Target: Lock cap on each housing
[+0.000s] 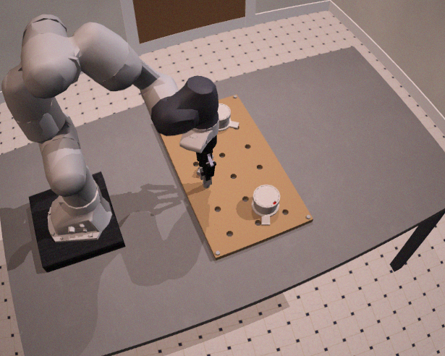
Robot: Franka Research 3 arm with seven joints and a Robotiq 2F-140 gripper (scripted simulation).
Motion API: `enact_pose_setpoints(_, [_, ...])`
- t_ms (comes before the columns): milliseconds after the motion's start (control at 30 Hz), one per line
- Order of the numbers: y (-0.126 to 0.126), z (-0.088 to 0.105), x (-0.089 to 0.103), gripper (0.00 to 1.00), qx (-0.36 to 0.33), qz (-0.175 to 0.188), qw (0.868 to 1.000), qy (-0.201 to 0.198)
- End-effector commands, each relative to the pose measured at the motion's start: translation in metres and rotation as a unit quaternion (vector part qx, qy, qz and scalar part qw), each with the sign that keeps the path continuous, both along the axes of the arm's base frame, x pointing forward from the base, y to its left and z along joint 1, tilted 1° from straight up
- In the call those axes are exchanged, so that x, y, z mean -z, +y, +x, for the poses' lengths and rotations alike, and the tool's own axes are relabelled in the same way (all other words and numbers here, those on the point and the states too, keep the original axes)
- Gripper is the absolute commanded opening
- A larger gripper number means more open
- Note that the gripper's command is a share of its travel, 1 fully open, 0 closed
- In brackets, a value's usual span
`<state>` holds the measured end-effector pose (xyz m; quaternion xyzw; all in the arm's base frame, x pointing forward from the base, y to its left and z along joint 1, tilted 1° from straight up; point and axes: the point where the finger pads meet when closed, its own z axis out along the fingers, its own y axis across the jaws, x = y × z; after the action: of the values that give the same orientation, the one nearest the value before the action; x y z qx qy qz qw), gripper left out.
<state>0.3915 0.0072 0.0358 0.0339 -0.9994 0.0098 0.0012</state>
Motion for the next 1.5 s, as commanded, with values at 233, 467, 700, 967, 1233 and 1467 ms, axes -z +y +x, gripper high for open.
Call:
enact_pose_setpoints(233, [-0.0010,0.0026,0.0009,0.10,-0.004,0.000,1.000,-0.004])
enact_pose_setpoints(467, [-0.0010,0.0026,0.0018,0.10,-0.004,0.000,1.000,-0.004])
enact_pose_setpoints(700, [-0.0010,0.0026,0.0031,0.10,-0.004,0.000,1.000,-0.004])
enact_pose_setpoints(967, [-0.0010,0.0026,0.0040,0.10,-0.004,0.000,1.000,-0.004])
enact_pose_setpoints(1233, [-0.0010,0.0026,0.0052,0.10,-0.004,0.000,1.000,-0.004])
enact_pose_setpoints(1467, [-0.0011,0.0026,0.0058,0.10,-0.004,0.000,1.000,-0.004])
